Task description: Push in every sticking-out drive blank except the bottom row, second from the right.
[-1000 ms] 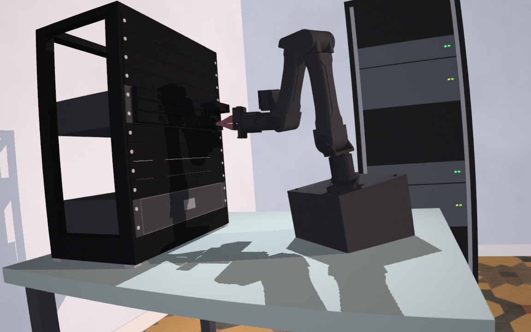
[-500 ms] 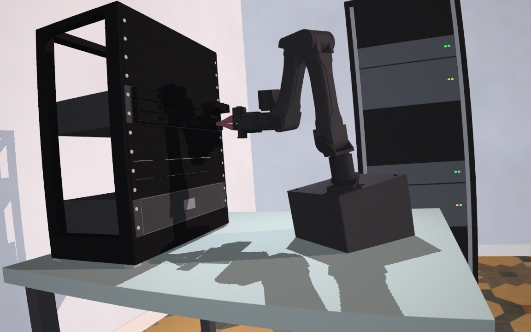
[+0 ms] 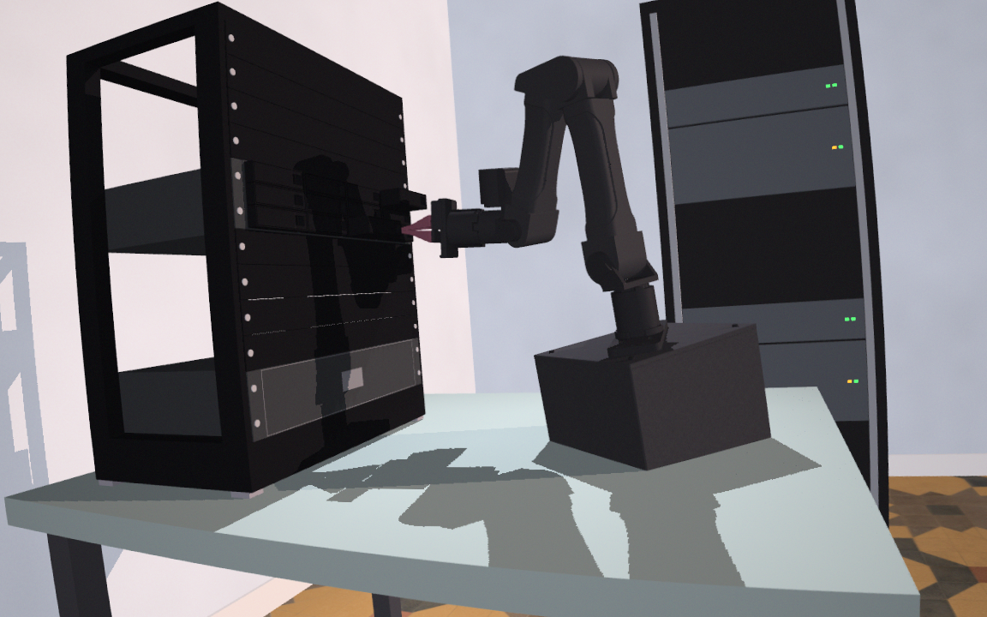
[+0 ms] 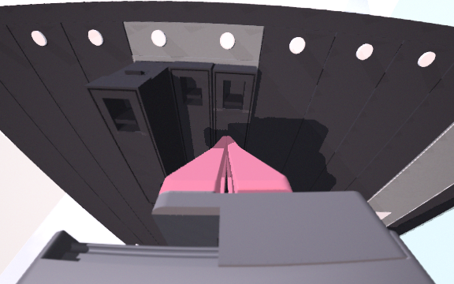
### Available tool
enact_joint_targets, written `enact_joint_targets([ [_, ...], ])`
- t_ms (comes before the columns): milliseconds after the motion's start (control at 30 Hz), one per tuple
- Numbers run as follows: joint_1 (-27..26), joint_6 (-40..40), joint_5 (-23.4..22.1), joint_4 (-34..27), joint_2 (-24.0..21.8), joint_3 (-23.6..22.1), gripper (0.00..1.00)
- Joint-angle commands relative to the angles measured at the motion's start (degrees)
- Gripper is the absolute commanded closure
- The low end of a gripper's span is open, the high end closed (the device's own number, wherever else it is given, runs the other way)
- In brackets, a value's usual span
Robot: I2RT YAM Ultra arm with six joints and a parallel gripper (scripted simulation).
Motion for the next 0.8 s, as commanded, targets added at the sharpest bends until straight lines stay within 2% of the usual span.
enact_joint_targets([
  [0, -1.2, -0.7, 3.7, -4.8, 2.4, 1.9, 1.0],
  [400, -1.2, -0.7, 3.7, -4.8, 2.4, 2.0, 1.0],
  [767, -1.0, -0.7, 3.7, -3.8, 4.3, 2.8, 1.0],
])
